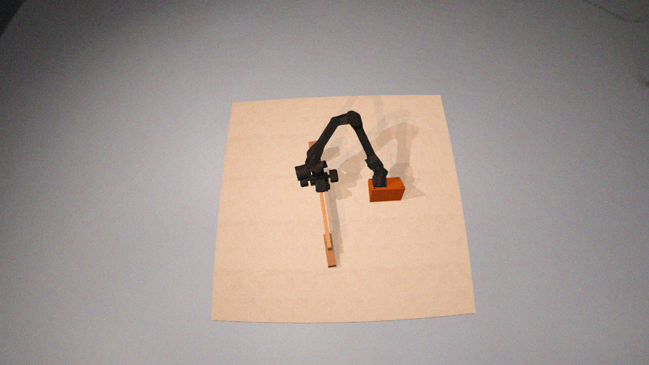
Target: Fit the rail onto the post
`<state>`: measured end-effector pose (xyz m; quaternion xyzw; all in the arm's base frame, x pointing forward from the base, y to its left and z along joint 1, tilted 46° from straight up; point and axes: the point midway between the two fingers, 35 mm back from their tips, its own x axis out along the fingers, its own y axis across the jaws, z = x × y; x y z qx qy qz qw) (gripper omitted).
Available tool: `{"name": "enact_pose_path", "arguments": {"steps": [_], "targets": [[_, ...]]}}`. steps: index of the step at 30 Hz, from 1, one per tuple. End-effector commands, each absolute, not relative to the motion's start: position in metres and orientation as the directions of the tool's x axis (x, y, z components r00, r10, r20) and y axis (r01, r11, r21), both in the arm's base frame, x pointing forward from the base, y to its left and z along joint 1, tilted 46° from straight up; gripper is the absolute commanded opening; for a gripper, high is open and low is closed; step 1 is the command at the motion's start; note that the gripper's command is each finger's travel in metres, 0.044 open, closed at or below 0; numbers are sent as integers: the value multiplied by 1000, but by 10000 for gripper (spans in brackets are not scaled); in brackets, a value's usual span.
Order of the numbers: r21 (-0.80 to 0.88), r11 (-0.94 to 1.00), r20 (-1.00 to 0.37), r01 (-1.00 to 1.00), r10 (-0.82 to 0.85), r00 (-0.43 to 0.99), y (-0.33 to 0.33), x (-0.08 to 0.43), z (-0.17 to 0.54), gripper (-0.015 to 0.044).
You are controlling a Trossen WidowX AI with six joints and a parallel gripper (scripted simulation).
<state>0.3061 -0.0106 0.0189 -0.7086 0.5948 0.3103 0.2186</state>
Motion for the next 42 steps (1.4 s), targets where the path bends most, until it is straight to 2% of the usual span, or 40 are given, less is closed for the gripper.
{"name": "enact_pose_path", "arguments": {"steps": [1,42], "targets": [[59,-201,-700,-978,-706,103,-11,308,21,0],[59,-201,-700,-978,-707,103,-19,311,31,0]]}}
